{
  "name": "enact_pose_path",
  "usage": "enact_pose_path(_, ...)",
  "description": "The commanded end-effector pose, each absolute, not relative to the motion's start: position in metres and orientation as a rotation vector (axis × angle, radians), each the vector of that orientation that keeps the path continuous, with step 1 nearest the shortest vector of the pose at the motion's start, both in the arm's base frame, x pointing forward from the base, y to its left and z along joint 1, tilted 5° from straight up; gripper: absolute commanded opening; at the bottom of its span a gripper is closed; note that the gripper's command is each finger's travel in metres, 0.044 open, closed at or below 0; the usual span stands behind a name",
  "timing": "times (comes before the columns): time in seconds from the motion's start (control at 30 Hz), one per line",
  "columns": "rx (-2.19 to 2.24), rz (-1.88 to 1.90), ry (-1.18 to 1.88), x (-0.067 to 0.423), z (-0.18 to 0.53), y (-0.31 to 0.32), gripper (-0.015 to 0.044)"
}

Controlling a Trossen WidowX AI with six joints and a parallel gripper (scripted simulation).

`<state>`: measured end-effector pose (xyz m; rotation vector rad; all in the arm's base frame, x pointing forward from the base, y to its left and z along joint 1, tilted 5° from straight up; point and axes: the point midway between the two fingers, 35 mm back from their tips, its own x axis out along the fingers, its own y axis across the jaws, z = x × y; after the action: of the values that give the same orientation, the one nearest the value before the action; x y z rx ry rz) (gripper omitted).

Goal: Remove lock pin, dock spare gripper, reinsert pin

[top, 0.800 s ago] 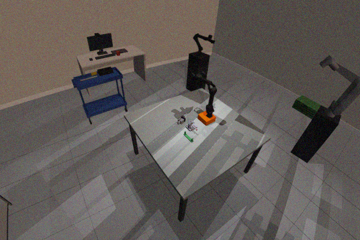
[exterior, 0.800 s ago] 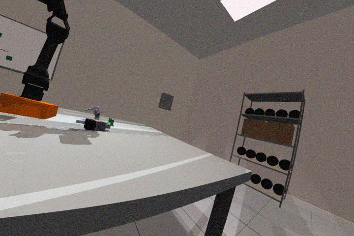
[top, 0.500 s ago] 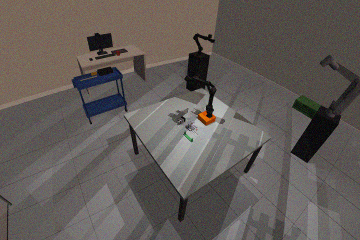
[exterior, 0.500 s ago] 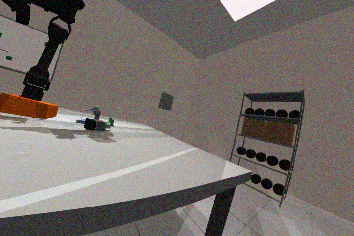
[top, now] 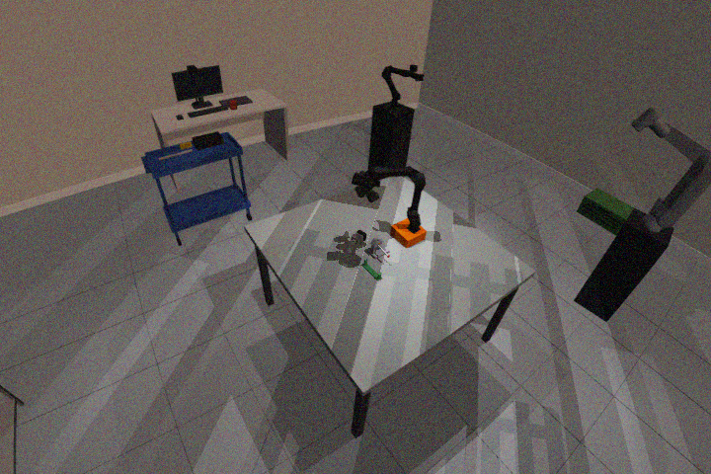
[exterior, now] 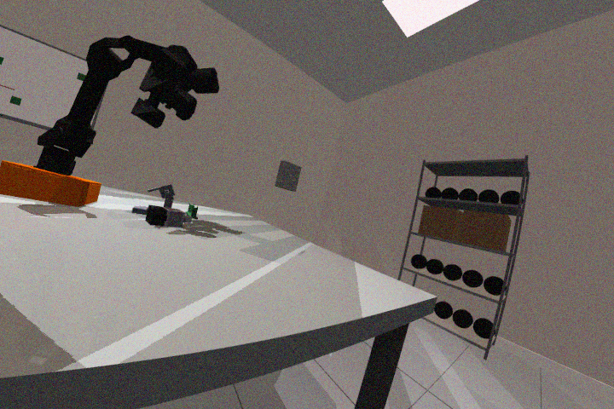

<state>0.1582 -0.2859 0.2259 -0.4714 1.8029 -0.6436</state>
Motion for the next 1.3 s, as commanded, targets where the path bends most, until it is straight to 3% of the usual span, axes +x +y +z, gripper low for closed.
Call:
enact_pose_path(0.0,-0.591,-0.349,1.745,0.203,0.21,-0.247,0.03)
enact_pose_path(0.3,-0.897,0.406,1.495,0.282,0.18,-0.108,0.03)
enact_pose_path(0.6,-1.12,1.08,1.159,0.284,0.166,0.04,0.03)
enact_pose_path(1.27,-1.124,1.093,1.15,0.295,0.093,0.045,0.03)
